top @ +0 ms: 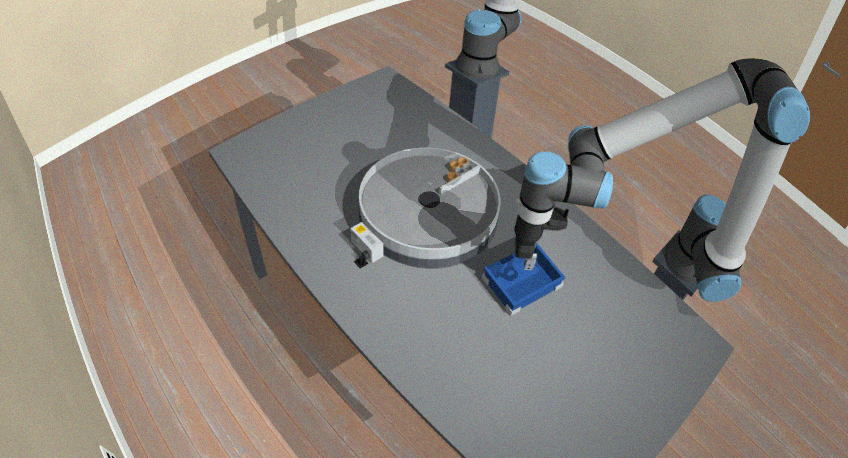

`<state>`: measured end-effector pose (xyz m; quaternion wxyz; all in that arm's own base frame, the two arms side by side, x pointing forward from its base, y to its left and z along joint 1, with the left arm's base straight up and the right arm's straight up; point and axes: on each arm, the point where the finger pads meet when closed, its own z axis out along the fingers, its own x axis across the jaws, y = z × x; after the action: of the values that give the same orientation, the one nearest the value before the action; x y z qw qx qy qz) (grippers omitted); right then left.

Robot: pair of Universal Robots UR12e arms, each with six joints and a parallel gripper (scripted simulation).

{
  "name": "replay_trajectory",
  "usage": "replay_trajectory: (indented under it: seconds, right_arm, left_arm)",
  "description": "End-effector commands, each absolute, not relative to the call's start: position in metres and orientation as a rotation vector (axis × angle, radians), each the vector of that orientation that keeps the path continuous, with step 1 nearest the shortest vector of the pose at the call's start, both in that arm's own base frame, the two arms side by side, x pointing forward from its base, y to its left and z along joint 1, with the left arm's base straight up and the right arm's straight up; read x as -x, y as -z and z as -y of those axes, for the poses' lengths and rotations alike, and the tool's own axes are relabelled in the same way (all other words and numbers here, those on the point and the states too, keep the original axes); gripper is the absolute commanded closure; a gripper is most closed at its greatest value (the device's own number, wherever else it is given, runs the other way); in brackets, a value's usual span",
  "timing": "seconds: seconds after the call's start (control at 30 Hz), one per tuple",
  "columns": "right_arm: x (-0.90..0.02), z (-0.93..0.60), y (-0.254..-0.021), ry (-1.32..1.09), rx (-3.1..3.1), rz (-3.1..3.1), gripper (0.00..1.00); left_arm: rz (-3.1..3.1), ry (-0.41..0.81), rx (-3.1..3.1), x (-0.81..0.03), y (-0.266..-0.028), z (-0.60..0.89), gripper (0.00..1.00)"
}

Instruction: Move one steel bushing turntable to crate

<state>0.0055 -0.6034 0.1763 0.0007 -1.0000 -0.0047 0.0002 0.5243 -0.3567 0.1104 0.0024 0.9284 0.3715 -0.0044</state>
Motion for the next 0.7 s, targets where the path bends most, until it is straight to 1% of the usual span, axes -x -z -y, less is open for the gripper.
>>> replay_trajectory:
  seconds: [0.0,0.1,0.17,0.67]
  right_arm:
    - [-0.006,0.604,-0.177,0.0,3.142,0.015,0.0]
    - [-0.006,0.604,-0.177,0.0,3.142,0.015,0.0]
    - [-0.006,0.604,-0.177,0.0,3.142,0.015,0.0]
    - [-0.006,0.604,-0.177,0.0,3.142,0.015,0.0]
  left_arm:
    - [-1.164,0.012,-2.91,-0.525,-0.095,0.358,1.0]
    - [-1.164,0.012,-2.91,-0.525,-0.082,0.358,1.0]
    - [-1.164,0.012,-2.91,-0.525,-0.079,0.358,1.0]
    - [-1.164,0.012,-2.91,-0.525,-0.078,0.358,1.0]
